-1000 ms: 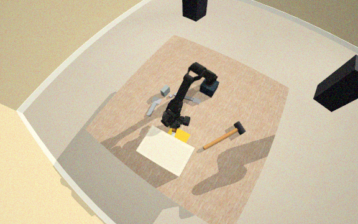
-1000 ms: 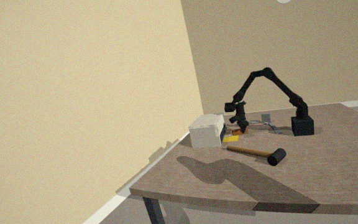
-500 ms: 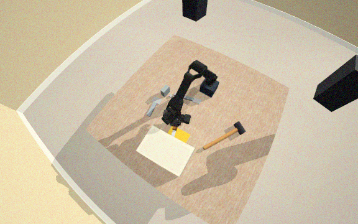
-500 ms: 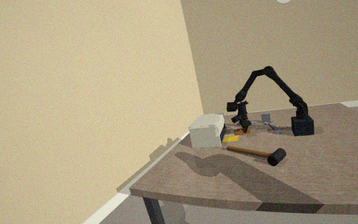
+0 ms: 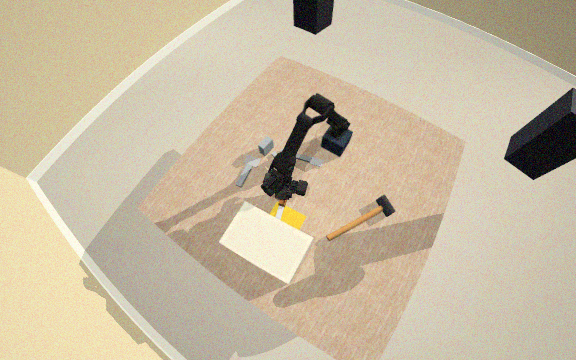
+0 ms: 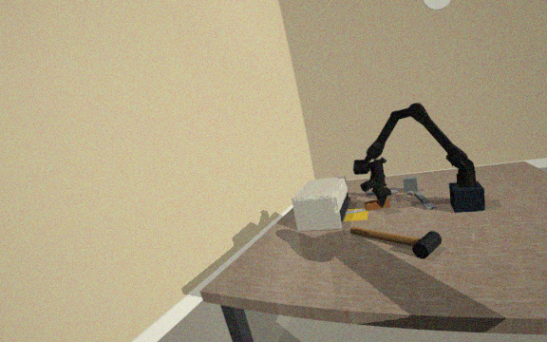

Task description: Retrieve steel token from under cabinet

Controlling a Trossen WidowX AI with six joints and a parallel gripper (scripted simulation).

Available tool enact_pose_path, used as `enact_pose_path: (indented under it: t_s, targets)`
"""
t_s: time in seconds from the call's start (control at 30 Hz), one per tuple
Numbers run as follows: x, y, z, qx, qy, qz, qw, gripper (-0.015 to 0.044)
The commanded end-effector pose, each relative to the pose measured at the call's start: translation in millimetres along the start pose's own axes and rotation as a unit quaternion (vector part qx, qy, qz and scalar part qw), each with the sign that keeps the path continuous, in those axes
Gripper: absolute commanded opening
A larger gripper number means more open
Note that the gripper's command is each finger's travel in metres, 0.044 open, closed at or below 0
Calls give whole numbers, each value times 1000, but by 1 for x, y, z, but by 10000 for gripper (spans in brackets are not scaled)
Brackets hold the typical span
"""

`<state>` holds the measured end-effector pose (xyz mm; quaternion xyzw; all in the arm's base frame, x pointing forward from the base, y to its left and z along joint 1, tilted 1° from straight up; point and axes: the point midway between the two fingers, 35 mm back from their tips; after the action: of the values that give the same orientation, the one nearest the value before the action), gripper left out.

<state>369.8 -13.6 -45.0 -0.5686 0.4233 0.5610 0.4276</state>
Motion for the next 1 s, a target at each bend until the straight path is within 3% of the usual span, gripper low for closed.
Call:
enact_pose_path:
  t_s: [0.0,0.97]
  targets:
    - [1,7,-1,-1,0,3,1000,0]
    - [1,40,-8,-1,0,4,1000,0]
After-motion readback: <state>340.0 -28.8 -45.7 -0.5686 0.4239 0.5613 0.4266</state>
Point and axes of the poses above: the point midway between the two fingers, 35 mm back from their tips, its own x axis out along the fingers, its own z axis across the jaws, y = z × x, and after that the axes turned 9 degrees about x, right-handed
